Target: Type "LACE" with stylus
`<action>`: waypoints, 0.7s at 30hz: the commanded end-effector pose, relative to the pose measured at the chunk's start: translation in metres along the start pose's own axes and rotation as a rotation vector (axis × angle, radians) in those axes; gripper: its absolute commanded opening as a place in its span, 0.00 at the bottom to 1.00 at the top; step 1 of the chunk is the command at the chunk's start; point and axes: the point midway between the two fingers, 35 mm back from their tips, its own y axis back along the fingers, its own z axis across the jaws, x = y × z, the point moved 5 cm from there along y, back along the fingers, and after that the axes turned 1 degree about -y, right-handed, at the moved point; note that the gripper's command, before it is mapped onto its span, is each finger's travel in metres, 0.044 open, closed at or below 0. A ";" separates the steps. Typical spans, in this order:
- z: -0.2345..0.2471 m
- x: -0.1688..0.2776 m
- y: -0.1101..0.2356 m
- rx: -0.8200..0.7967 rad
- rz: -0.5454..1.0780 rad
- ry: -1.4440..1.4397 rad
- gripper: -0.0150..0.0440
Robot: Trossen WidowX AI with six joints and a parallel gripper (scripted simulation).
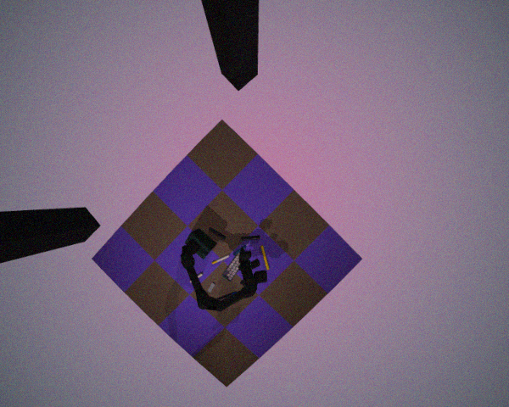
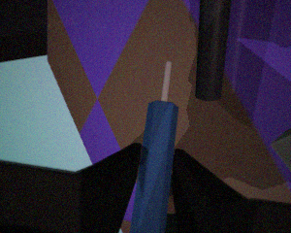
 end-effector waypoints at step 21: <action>-0.051 0.019 0.052 -0.228 -0.076 -0.951 0.25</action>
